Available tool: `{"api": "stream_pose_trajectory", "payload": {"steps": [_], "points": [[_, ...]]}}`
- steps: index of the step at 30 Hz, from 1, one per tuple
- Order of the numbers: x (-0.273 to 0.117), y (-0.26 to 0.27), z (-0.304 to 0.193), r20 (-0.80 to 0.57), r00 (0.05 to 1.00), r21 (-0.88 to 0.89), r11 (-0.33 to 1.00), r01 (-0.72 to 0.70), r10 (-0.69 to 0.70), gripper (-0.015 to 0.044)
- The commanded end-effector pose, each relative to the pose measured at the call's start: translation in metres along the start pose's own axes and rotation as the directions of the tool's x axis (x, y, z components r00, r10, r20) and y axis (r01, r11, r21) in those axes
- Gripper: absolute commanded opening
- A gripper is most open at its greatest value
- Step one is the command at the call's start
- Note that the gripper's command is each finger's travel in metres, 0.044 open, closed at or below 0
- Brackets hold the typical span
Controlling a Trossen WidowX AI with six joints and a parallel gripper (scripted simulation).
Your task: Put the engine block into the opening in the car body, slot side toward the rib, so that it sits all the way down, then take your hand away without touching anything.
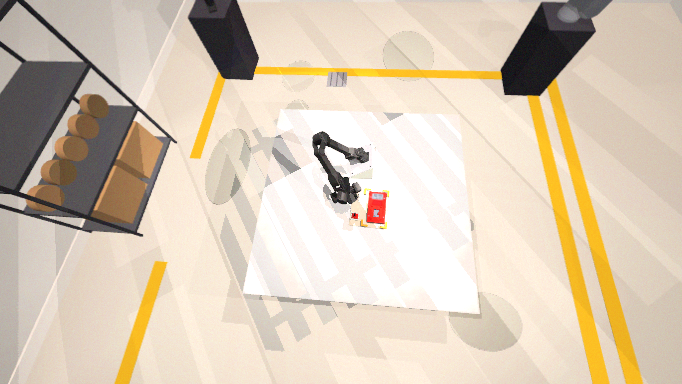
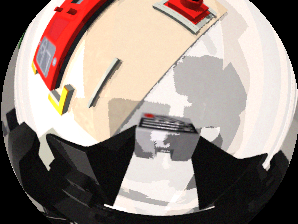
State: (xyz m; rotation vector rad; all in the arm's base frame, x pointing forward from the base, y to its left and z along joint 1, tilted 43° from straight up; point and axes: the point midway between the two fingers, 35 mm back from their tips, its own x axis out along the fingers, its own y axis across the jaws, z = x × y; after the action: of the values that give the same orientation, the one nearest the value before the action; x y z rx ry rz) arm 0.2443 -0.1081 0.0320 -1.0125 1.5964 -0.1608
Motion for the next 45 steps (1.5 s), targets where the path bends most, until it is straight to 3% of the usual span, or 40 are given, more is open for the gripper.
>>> {"api": "stream_pose_trajectory", "payload": {"steps": [1,37,45], "points": [[-0.012,-0.002,0.006,0.013,1.0,0.008,1.0,0.002,-0.002,0.0],[-0.122,-0.001,0.002,0.011,1.0,0.007,1.0,0.002,-0.002,0.0],[-0.107,0.0,0.001,0.011,1.0,0.007,1.0,0.004,-0.004,0.0]]}}
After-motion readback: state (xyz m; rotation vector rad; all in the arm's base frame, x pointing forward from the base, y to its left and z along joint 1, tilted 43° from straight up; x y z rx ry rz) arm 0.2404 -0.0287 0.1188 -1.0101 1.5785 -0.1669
